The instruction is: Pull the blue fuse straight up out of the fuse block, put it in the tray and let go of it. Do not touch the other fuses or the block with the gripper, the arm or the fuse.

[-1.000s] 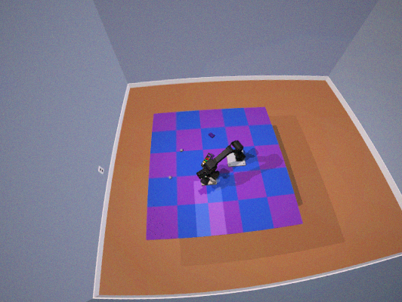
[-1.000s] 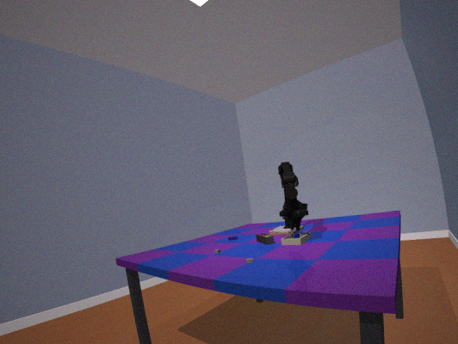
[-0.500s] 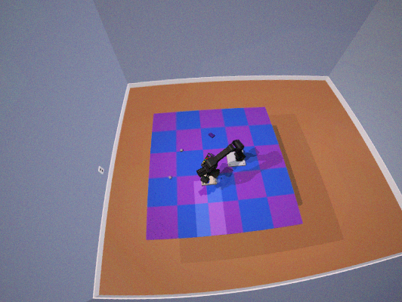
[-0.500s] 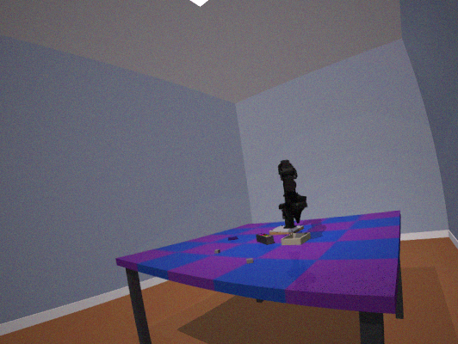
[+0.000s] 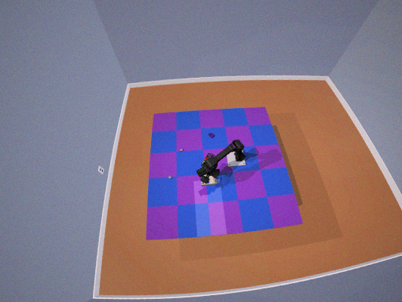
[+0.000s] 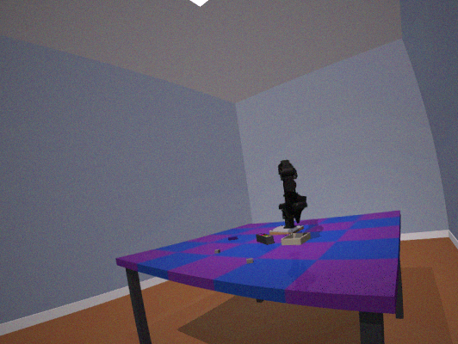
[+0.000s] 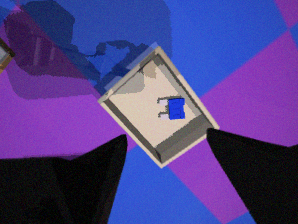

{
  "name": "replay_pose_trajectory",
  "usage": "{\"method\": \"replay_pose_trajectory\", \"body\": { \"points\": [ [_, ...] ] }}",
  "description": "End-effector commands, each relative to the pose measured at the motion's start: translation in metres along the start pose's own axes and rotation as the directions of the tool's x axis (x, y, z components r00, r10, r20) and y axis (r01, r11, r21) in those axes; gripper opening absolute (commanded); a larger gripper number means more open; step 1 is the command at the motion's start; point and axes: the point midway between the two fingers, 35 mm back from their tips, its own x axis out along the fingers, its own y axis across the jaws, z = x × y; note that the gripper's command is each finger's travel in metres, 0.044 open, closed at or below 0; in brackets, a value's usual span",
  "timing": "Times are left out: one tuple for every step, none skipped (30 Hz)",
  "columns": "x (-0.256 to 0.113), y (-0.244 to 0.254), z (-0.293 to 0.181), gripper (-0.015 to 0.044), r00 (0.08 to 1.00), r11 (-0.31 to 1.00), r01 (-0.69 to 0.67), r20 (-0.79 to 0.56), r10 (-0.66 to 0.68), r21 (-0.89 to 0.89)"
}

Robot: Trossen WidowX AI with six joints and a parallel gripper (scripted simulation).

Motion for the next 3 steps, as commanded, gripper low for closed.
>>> {"method": "replay_pose_trajectory", "body": {
  "points": [
    [0.0,0.0,0.0,0.033,1.0,1.0,0.0,0.0,0.0,0.0],
    [0.0,0.0,0.0,0.033,1.0,1.0,0.0,0.0,0.0,0.0],
    [0.0,0.0,0.0,0.033,1.0,1.0,0.0,0.0,0.0,0.0]
  ]
}}
